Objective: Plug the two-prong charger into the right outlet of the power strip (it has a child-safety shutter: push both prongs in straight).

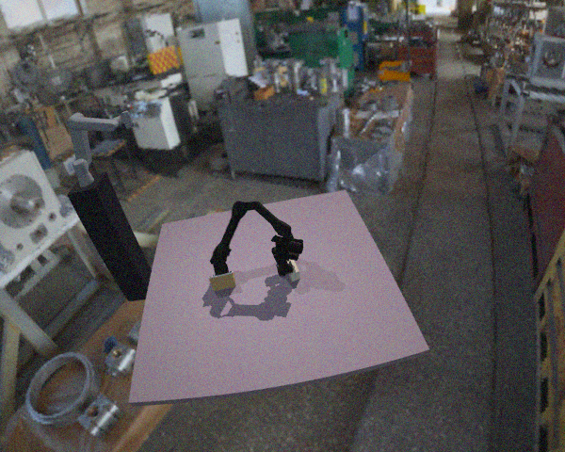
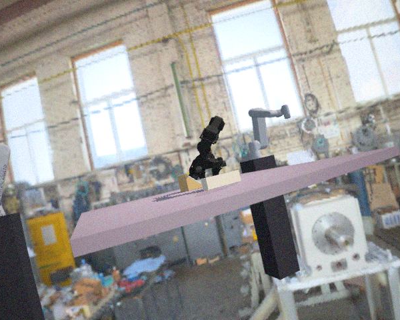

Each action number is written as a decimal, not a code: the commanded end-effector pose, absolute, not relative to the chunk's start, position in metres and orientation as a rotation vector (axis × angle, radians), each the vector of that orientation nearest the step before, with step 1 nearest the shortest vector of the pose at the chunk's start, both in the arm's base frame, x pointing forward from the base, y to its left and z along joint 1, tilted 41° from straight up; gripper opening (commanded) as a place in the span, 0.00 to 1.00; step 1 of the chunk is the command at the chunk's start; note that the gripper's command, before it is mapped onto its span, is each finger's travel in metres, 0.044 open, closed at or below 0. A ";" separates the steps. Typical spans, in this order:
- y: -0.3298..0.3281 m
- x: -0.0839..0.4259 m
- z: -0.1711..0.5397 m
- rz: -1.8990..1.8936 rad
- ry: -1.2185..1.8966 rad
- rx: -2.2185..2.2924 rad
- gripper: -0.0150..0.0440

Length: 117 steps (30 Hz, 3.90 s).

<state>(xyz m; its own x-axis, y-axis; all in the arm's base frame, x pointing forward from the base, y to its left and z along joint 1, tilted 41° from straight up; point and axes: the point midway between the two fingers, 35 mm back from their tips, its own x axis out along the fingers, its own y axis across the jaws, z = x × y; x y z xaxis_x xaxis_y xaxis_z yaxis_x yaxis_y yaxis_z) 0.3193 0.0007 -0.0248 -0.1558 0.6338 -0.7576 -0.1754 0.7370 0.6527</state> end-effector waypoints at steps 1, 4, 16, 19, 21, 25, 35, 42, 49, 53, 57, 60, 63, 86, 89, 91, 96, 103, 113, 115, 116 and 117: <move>0.001 0.319 -0.025 0.738 1.578 0.381 0.92; 0.001 0.319 -0.025 0.738 1.577 0.381 1.00; 0.000 0.316 -0.025 0.738 1.570 0.379 1.00; 0.000 0.315 -0.025 0.738 1.568 0.379 1.00; 0.000 0.314 -0.025 0.738 1.567 0.379 1.00; -0.001 0.313 -0.025 0.738 1.564 0.378 1.00; -0.001 0.310 -0.026 0.738 1.558 0.377 1.00; -0.002 0.308 -0.026 0.738 1.553 0.376 1.00; -0.002 0.305 -0.026 0.738 1.553 0.375 1.00; -0.004 0.300 -0.027 0.738 1.553 0.375 1.00; -0.005 0.295 -0.027 0.738 1.553 0.375 1.00; -0.006 0.292 -0.028 0.737 1.553 0.375 1.00; -0.007 0.288 -0.028 0.737 1.554 0.375 1.00; -0.012 0.260 -0.030 0.737 1.556 0.376 1.00; -0.013 0.256 -0.031 0.737 1.556 0.376 1.00; -0.013 0.253 -0.031 0.737 1.556 0.376 1.00; -0.017 0.259 -0.025 0.713 1.490 0.406 1.00; -0.060 0.279 0.029 0.550 0.980 0.540 1.00; -0.060 0.279 0.029 0.550 0.980 0.540 1.00; -0.060 0.279 0.029 0.550 0.980 0.540 1.00; -0.060 0.279 0.029 0.550 0.980 0.540 1.00; -0.060 0.279 0.029 0.550 0.980 0.540 1.00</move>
<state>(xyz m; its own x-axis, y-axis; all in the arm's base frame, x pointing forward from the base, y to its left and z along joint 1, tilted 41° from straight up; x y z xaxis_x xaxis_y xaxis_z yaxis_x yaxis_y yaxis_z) 0.2790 -0.0607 0.0287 0.4438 0.6489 -0.6180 -0.1878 0.7417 0.6440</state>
